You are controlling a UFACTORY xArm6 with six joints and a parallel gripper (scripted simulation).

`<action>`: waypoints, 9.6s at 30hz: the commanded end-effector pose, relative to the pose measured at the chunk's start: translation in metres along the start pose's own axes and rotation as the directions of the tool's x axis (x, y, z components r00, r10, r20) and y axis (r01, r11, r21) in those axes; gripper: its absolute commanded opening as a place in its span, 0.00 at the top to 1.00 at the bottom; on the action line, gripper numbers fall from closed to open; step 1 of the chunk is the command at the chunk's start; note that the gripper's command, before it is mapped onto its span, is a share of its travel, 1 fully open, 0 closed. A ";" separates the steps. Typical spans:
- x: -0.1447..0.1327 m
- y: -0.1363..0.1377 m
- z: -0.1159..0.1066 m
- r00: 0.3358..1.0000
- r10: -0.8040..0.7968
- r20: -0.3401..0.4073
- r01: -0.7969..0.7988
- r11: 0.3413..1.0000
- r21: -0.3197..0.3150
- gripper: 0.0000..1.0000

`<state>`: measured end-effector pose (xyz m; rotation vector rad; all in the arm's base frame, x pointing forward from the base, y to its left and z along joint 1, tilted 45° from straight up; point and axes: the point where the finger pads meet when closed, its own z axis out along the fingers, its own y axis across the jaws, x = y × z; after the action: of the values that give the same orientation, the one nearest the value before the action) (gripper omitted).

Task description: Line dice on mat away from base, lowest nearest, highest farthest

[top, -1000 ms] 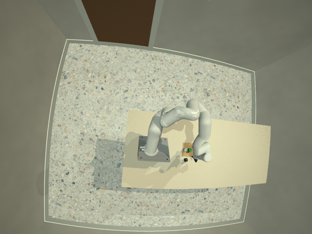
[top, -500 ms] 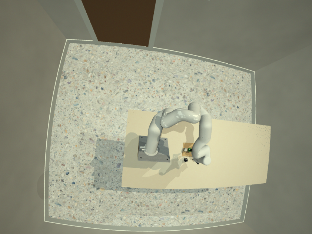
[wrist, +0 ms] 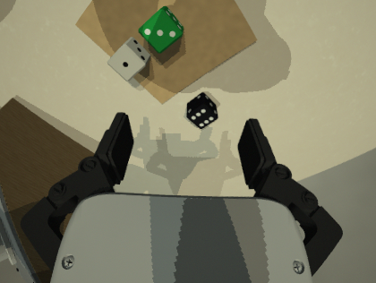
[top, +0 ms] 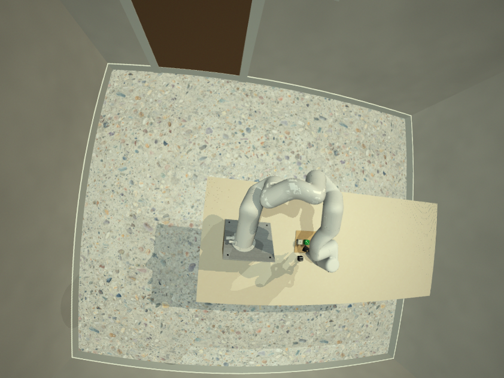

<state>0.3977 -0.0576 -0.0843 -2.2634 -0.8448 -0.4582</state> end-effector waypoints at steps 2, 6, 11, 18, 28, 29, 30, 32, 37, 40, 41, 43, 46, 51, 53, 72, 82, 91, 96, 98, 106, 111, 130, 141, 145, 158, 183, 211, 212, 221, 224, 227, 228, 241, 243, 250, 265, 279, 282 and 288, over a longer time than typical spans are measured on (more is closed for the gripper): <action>-0.008 0.005 0.000 0.988 -0.153 -0.012 0.153 0.988 -0.009 0.00; -0.016 0.009 0.001 0.958 -0.286 -0.011 0.286 0.958 -0.010 0.00; -0.025 0.012 0.002 0.911 -0.413 -0.010 0.413 0.911 -0.012 0.00; -0.034 0.016 0.003 0.834 -0.552 -0.009 0.552 0.834 -0.013 0.00; -0.047 0.020 0.005 0.702 -0.712 -0.008 0.712 0.702 -0.015 0.00; -0.047 0.020 0.005 0.701 -0.713 -0.008 0.713 0.701 -0.015 0.00; -0.047 0.020 0.005 0.701 -0.713 -0.008 0.713 0.701 -0.015 0.00; -0.047 0.020 0.005 0.701 -0.713 -0.008 0.713 0.701 -0.015 0.53; -0.047 0.020 0.005 0.701 -0.713 -0.008 0.713 0.701 -0.015 0.53; -0.047 0.020 0.005 0.701 -0.713 -0.008 0.713 0.701 -0.015 0.53; -0.047 0.020 0.005 0.701 -0.713 -0.008 0.713 0.701 -0.015 0.53; -0.047 0.020 0.005 0.701 -0.713 -0.008 0.713 0.701 -0.015 0.53; -0.047 0.020 0.005 0.701 -0.713 -0.008 0.713 0.701 -0.015 0.53; -0.047 0.020 0.005 0.701 -0.713 -0.008 0.713 0.701 -0.015 0.53; -0.047 0.020 0.005 0.701 -0.713 -0.008 0.713 0.701 -0.015 0.53; -0.047 0.020 0.005 0.701 -0.713 -0.008 0.713 0.701 -0.015 0.53; -0.047 0.020 0.011 0.701 -0.713 -0.008 0.713 0.701 -0.015 0.53; -0.047 0.020 0.020 0.701 -0.713 -0.008 0.713 0.701 -0.015 0.53; -0.047 0.020 0.028 0.701 -0.713 -0.008 0.713 0.701 -0.015 0.53; -0.047 0.020 0.031 0.701 -0.713 -0.008 0.713 0.701 -0.015 0.53; -0.047 0.020 0.041 0.701 -0.713 -0.008 0.713 0.701 -0.015 0.53; -0.047 0.020 0.047 0.701 -0.713 -0.008 0.713 0.701 -0.015 0.53; -0.047 0.020 0.057 0.701 -0.713 -0.008 0.713 0.701 -0.015 0.53; -0.047 0.020 0.057 0.701 -0.713 -0.008 0.713 0.701 -0.015 0.53; -0.047 0.020 0.057 0.701 -0.713 -0.008 0.713 0.701 -0.015 0.53; -0.047 0.020 0.057 0.701 -0.713 -0.008 0.713 0.701 -0.015 0.53; -0.046 0.021 0.057 0.701 -0.713 -0.008 0.713 0.701 -0.015 0.53; -0.046 0.021 0.057 0.701 -0.713 -0.008 0.713 0.701 -0.015 0.53; -0.046 0.021 0.057 0.701 -0.713 -0.008 0.713 0.701 -0.015 0.53; -0.046 0.021 0.057 0.701 -0.713 -0.008 0.713 0.701 -0.015 0.53; -0.046 0.021 0.058 0.701 -0.713 -0.008 0.713 0.701 -0.015 0.53; -0.046 0.021 0.061 0.701 -0.713 -0.008 0.713 0.701 -0.015 0.53; -0.046 0.021 0.062 0.701 -0.713 -0.008 0.713 0.701 -0.015 0.53; -0.046 0.021 0.084 0.701 -0.713 -0.008 0.713 0.701 -0.015 0.53; -0.046 0.021 0.087 0.701 -0.713 -0.008 0.713 0.701 -0.015 0.53; -0.046 0.021 0.091 0.701 -0.713 -0.008 0.713 0.701 -0.015 0.53; -0.046 0.021 0.091 0.701 -0.713 -0.008 0.713 0.701 -0.015 0.53; -0.046 0.021 0.091 0.701 -0.713 -0.008 0.713 0.701 -0.015 0.53; -0.046 0.021 0.091 0.701 -0.713 -0.008 0.713 0.701 -0.015 0.53; -0.046 0.021 0.091 0.701 -0.713 -0.008 0.713 0.701 -0.015 0.73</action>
<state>0.3860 -0.0256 -0.1836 -1.8479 -1.7264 -0.8164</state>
